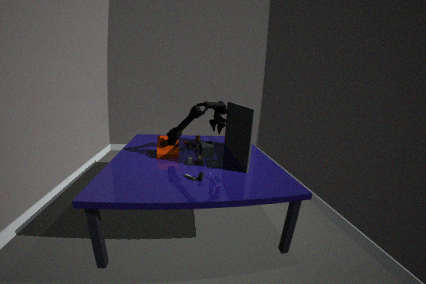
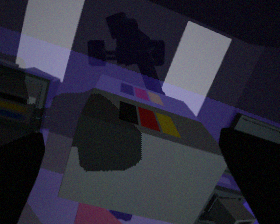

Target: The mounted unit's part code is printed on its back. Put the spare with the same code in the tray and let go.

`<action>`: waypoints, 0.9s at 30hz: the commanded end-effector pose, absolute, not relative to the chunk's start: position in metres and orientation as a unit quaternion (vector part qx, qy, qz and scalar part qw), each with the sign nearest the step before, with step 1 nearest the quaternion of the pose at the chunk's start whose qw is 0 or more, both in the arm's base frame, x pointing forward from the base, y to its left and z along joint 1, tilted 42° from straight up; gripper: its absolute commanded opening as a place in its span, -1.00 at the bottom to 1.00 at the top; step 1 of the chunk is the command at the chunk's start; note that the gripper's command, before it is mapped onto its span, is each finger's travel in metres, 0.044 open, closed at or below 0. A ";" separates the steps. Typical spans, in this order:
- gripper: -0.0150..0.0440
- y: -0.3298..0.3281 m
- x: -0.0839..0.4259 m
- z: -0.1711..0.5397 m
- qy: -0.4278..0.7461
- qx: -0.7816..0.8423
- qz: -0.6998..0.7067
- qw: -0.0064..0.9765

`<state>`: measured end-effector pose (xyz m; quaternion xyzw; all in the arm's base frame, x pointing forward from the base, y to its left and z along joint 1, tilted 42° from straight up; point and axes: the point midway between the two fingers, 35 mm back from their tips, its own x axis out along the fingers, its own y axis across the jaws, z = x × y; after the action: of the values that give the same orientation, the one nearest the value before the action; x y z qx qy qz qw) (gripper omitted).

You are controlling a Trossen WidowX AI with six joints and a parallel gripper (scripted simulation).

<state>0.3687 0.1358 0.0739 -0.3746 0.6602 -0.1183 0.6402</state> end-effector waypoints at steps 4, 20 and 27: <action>1.00 0.197 0.339 -0.019 0.664 -0.567 0.116 0.473; 0.73 0.221 0.307 -0.095 0.612 -0.671 0.282 0.309; 0.53 0.206 0.308 -0.116 0.612 -0.672 0.281 0.309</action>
<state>0.3089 0.2064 -0.1125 -0.6670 0.6160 0.2800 0.3117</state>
